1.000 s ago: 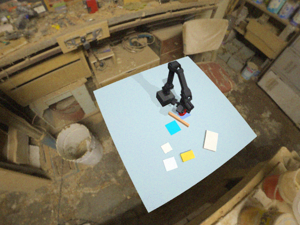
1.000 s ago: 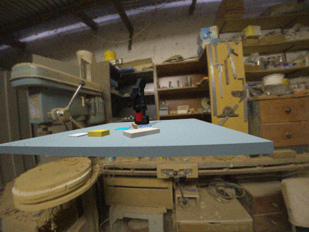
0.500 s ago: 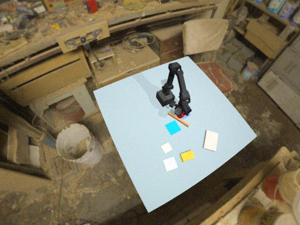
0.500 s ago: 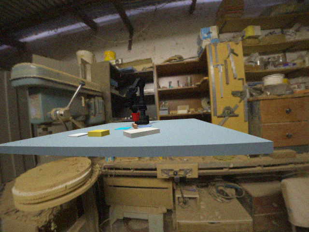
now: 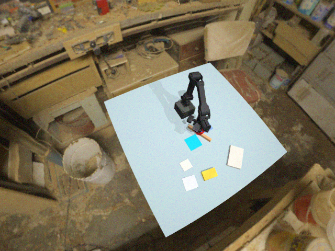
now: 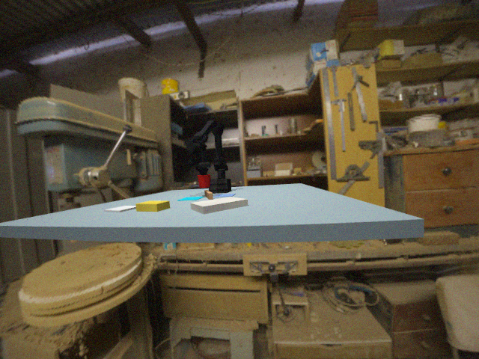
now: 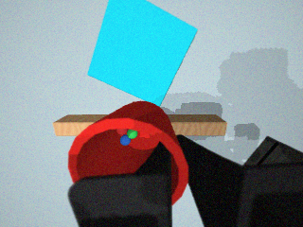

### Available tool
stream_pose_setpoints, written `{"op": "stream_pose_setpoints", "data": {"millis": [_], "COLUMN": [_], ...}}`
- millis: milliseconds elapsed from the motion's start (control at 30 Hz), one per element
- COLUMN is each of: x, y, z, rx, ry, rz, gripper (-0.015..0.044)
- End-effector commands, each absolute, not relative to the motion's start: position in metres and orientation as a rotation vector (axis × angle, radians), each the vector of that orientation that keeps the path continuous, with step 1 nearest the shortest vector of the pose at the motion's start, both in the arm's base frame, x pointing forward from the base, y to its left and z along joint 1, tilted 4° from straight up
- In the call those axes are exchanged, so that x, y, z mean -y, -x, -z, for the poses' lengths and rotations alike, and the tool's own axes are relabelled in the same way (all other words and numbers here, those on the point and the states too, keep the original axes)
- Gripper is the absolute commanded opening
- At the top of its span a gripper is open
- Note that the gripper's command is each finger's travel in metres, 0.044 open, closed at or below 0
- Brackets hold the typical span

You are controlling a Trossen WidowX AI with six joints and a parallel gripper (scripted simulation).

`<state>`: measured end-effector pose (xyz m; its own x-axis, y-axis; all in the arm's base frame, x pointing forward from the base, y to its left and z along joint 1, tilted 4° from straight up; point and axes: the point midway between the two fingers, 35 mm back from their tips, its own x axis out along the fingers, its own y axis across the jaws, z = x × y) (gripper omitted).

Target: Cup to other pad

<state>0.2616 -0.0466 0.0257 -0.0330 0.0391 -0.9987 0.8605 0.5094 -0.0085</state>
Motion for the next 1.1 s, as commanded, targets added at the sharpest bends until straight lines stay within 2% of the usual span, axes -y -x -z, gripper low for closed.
{"op": "stream_pose_setpoints", "data": {"millis": [0,1067], "x": [0.057,0.118], "y": [-0.267,-0.297], "z": [-0.027,-0.026], "rx": [-1.460,-1.456], "ry": [-0.824,-0.821], "rz": [0.799,0.801], "gripper": [0.0000,0.0000]}}
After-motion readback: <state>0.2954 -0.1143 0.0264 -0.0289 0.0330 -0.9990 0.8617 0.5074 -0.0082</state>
